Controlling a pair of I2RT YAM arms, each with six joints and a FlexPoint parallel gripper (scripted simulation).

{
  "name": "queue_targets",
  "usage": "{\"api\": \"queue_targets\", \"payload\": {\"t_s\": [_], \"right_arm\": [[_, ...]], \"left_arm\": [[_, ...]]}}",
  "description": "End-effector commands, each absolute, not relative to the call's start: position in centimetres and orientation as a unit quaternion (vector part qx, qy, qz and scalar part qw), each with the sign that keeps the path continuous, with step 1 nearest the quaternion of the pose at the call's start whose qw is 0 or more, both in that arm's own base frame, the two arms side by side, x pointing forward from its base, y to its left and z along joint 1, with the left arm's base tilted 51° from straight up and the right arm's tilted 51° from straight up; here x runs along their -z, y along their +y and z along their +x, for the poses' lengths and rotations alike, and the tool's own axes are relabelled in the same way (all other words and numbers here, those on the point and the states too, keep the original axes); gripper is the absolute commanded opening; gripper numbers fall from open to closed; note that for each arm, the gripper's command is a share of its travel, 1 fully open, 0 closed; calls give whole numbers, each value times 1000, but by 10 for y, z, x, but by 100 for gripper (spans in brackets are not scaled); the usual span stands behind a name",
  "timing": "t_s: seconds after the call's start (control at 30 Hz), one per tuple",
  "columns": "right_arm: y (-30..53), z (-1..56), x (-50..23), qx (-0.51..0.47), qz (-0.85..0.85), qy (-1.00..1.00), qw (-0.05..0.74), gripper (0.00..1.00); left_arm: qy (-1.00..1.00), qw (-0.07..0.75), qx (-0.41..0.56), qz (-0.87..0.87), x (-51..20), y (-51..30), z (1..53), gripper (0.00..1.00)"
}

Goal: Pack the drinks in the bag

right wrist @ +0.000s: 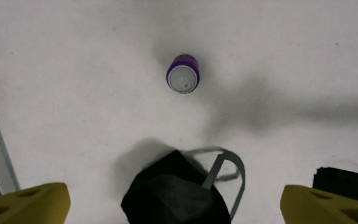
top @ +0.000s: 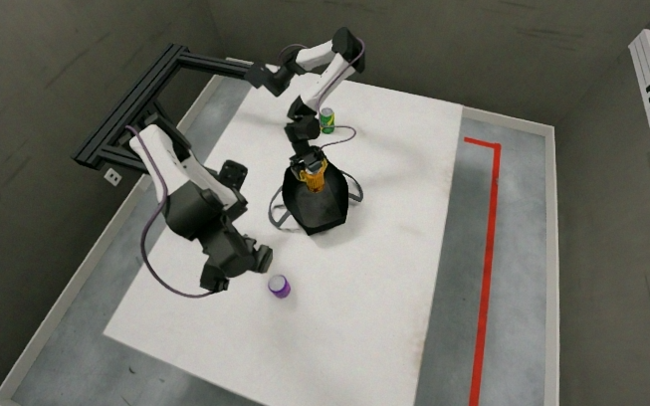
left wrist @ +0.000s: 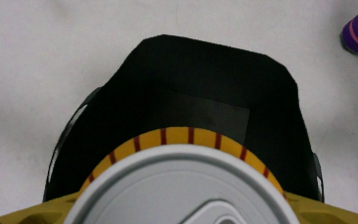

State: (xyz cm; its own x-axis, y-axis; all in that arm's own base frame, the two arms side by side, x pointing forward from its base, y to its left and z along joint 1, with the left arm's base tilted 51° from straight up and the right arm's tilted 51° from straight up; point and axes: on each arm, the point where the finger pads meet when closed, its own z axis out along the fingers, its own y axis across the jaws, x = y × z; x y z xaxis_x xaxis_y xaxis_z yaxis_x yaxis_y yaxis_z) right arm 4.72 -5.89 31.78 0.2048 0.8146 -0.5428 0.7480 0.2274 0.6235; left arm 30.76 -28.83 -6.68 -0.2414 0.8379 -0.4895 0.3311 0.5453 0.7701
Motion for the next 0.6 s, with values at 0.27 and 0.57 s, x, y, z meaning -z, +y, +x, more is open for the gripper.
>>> {"api": "queue_targets", "payload": {"t_s": [0.27,0.57], "right_arm": [[-55,39,-327,-38,613,623,484,100],[-55,39,-327,-38,613,623,484,100]], "left_arm": [[738,507,-237,376,57,-300,323,67],[736,509,-236,379,65,-299,327,67]]}}
